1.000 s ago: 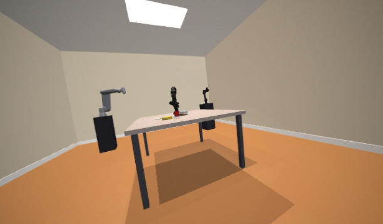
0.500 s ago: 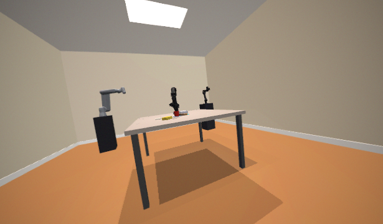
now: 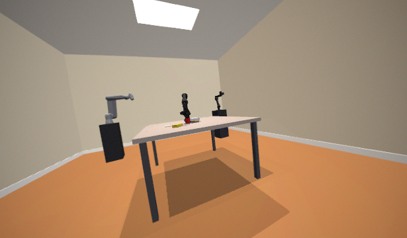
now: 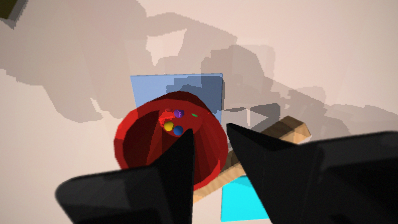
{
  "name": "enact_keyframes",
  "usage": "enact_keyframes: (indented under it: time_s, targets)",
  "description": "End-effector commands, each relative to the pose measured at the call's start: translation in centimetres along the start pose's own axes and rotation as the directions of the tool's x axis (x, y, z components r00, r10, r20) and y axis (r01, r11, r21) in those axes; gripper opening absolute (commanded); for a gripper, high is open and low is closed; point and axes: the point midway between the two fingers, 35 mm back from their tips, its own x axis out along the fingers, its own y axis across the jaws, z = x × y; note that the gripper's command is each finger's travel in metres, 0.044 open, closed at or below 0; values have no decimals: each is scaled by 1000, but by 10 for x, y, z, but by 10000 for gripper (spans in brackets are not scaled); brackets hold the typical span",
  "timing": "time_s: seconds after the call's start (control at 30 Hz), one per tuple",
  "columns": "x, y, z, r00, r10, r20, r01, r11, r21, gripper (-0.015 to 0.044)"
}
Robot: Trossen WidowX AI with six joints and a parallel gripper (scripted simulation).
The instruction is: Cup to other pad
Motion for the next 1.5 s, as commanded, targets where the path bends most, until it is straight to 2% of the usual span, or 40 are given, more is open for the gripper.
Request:
enact_keyframes:
  time_s: [0.0, 0.53, 1.27, 1.47]
  targets:
    - [10, -3, -1, 1000, -17, -5, 17, 1000, 4, 148]
    - [10, -3, -1, 1000, -17, -5, 17, 1000, 4, 148]
    - [8, -3, -1, 1000, -12, -5, 12, 1000, 0, 1]
    - [-1, -2, -1, 1000, -13, -5, 13, 1000, 1, 0]
